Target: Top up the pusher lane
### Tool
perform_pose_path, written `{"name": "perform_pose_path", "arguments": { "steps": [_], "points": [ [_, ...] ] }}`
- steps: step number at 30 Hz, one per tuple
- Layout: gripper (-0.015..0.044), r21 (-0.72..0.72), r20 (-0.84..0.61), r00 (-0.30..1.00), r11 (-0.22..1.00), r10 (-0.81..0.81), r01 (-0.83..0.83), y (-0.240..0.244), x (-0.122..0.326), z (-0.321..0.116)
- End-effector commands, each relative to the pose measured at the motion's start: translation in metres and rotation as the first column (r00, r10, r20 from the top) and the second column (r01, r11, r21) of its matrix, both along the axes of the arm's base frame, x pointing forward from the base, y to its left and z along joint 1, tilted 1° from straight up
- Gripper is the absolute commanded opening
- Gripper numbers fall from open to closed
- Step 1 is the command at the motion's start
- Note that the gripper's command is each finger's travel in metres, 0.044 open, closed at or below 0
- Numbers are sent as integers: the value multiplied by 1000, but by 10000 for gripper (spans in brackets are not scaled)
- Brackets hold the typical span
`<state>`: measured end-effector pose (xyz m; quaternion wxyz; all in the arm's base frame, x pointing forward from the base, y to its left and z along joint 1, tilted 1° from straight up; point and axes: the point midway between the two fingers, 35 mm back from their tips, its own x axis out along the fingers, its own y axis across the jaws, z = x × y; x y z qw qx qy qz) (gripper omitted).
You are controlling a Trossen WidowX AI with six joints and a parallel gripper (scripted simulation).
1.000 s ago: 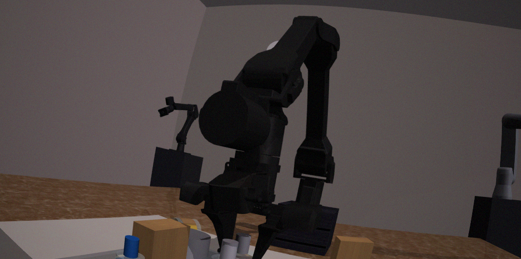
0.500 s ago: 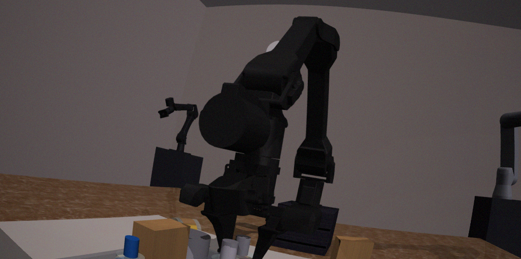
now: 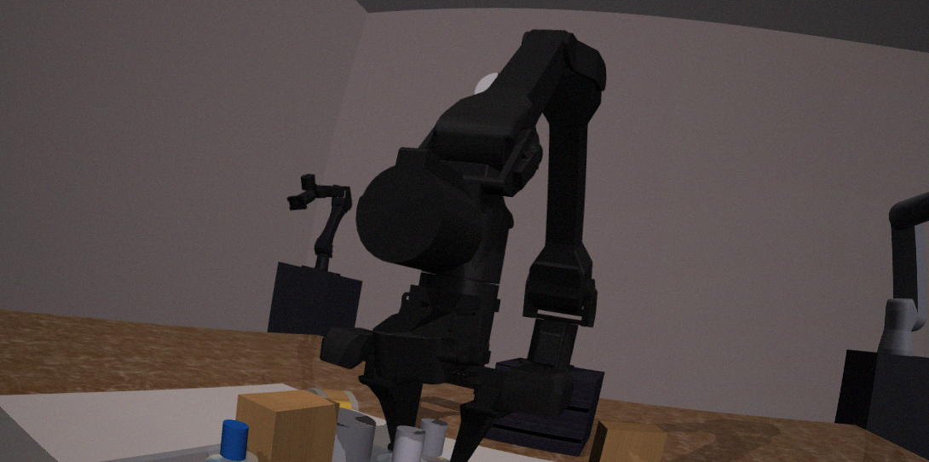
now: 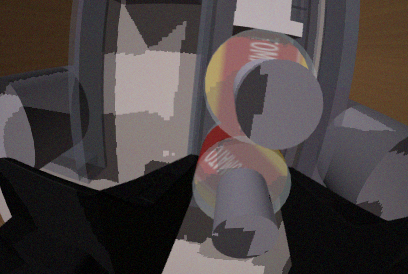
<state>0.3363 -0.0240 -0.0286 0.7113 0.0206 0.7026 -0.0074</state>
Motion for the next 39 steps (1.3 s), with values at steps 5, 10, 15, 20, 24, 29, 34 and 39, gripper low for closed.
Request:
{"name": "perform_pose_path", "arguments": {
  "steps": [5, 10, 15, 20, 24, 29, 34, 39],
  "points": [
    [0, -6, 15, 1000, 1000, -1, 1, -1, 2, 1],
    [0, -6, 15, 1000, 1000, -1, 1, -1, 1, 1],
    [0, -6, 15, 1000, 1000, -1, 1, -1, 1, 1],
    [0, -6, 15, 1000, 1000, -1, 1, -1, 0, 1],
    [0, -6, 15, 1000, 1000, -1, 1, -1, -1, 0],
    [0, -6, 15, 1000, 1000, -1, 1, -1, -2, 0],
    [0, -6, 15, 1000, 1000, -1, 1, -1, -3, 0],
    [0, -6, 15, 1000, 1000, -1, 1, -1, -3, 0]
  ]
}}
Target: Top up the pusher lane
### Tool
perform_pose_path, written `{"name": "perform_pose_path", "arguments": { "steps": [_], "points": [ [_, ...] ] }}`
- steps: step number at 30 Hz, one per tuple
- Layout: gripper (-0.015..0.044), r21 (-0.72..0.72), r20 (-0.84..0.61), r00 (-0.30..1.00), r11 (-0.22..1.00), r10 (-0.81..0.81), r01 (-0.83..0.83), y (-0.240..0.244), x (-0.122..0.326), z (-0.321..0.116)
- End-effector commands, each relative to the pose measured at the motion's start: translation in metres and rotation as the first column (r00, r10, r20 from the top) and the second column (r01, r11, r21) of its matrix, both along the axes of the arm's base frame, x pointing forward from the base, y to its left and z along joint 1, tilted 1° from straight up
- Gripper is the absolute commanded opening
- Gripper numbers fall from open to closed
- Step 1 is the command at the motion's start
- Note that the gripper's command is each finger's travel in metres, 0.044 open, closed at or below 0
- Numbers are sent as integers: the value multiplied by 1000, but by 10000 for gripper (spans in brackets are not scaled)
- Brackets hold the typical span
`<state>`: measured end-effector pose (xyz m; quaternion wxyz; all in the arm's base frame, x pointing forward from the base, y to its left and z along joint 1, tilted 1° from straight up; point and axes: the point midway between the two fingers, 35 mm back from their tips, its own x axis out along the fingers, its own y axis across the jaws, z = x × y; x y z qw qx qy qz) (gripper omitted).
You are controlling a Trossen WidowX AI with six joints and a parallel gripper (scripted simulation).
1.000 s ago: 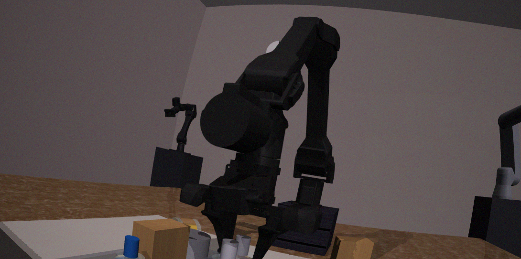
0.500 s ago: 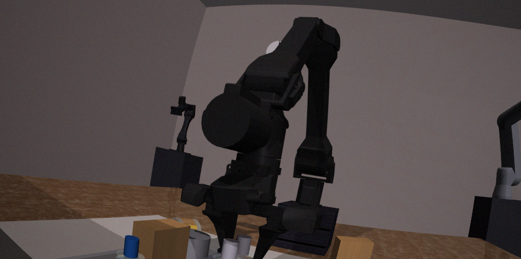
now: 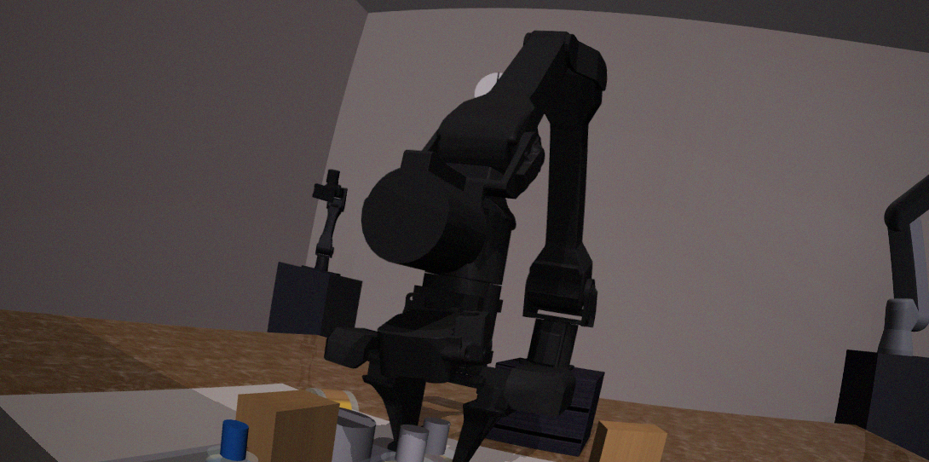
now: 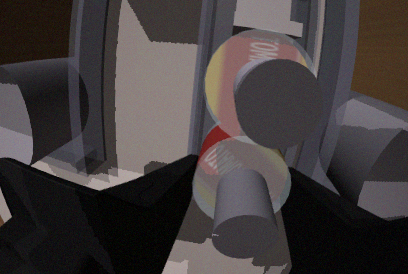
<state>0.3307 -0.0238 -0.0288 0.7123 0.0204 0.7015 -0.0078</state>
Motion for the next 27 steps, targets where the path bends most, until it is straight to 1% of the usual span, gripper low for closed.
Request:
{"name": "perform_pose_path", "arguments": {
  "steps": [1, 19, 27],
  "points": [
    [0, -5, 12, 1000, 1000, -1, 1, -1, 2, 1],
    [0, -5, 11, 1000, 1000, -1, 1, 0, -2, 0],
    [210, -5, 11, 1000, 1000, -1, 1, 0, -2, 0]
  ]
}}
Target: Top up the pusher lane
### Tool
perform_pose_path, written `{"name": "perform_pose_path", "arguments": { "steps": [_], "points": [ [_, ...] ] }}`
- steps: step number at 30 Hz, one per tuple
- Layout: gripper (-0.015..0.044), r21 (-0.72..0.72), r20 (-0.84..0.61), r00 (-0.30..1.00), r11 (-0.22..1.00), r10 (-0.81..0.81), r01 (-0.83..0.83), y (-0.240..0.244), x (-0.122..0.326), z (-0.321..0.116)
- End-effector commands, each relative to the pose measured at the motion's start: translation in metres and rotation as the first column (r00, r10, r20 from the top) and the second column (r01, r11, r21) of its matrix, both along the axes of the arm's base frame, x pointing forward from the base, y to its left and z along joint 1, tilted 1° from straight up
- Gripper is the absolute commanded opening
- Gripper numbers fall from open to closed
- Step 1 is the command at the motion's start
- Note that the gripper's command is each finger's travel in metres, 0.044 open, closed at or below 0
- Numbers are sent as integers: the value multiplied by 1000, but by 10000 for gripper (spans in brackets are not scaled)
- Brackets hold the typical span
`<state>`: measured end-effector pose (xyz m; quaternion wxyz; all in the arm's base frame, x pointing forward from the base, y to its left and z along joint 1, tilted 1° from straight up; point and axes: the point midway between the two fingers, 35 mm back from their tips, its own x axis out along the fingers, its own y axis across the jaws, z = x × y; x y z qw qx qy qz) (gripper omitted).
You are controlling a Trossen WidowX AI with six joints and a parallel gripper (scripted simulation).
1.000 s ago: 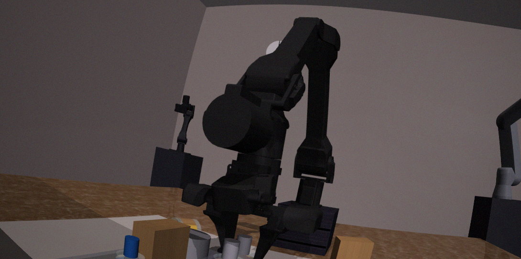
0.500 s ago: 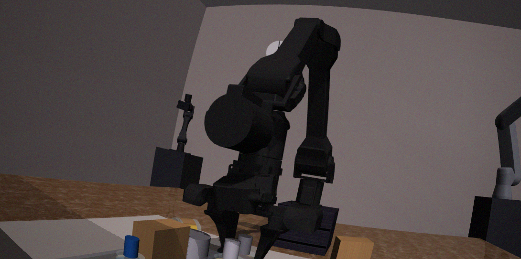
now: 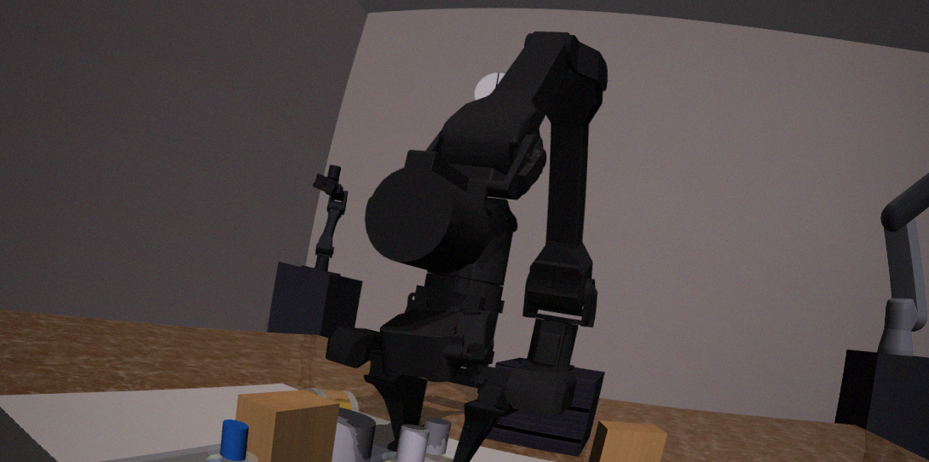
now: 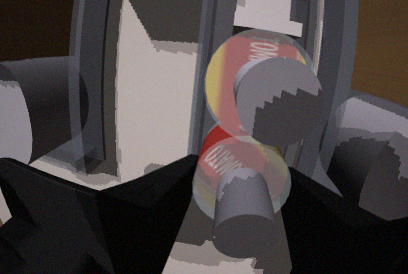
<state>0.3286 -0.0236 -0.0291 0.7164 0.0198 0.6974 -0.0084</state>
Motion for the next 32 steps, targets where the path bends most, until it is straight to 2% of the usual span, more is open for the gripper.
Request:
{"name": "perform_pose_path", "arguments": {
  "steps": [1, 3, 4, 19, 32],
  "points": [
    [236, -3, 0, 1000, 1000, -1, 1, 0, 0, 0],
    [289, -3, 0, 1000, 1000, -1, 1, 0, 0, 0],
    [291, -3, 0, 1000, 1000, -1, 1, 0, 0, 0],
    [291, -3, 0, 1000, 1000, -1, 1, 0, -2, 20],
    [291, -3, -4, 1000, 1000, -1, 1, 2, -42, 21]
  ]
}}
